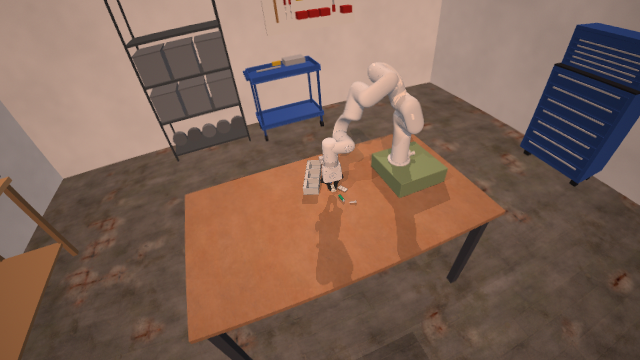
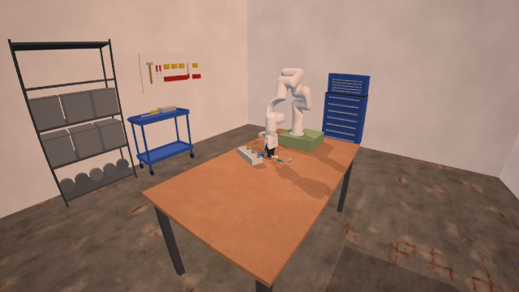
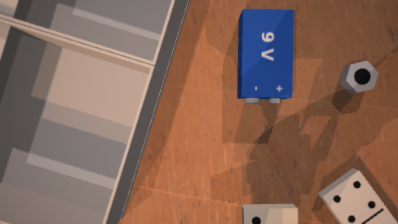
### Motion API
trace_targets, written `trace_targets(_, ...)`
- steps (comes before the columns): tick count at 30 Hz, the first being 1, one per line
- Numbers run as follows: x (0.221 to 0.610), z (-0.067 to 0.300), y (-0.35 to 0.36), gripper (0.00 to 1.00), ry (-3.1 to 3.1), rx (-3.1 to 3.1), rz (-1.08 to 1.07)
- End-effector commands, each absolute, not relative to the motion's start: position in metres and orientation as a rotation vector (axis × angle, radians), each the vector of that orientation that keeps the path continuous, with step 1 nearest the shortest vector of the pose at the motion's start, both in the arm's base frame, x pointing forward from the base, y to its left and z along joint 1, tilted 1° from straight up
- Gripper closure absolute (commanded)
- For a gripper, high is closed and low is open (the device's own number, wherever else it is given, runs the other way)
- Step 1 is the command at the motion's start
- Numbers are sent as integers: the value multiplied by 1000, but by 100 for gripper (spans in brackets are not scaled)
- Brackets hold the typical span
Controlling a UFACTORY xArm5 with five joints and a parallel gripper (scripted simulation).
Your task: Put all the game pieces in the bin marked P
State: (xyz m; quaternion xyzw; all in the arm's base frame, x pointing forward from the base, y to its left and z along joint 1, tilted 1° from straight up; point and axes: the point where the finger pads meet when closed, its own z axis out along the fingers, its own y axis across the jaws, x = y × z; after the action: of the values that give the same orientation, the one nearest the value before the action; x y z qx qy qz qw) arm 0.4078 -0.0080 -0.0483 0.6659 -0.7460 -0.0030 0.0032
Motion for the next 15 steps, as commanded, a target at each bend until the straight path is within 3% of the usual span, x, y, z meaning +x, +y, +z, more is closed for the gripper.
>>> trace_targets(1,409,-35,-8,79,-2340,2089,-7)
trace_targets(15,409,-15,-8,79,-2340,2089,-6)
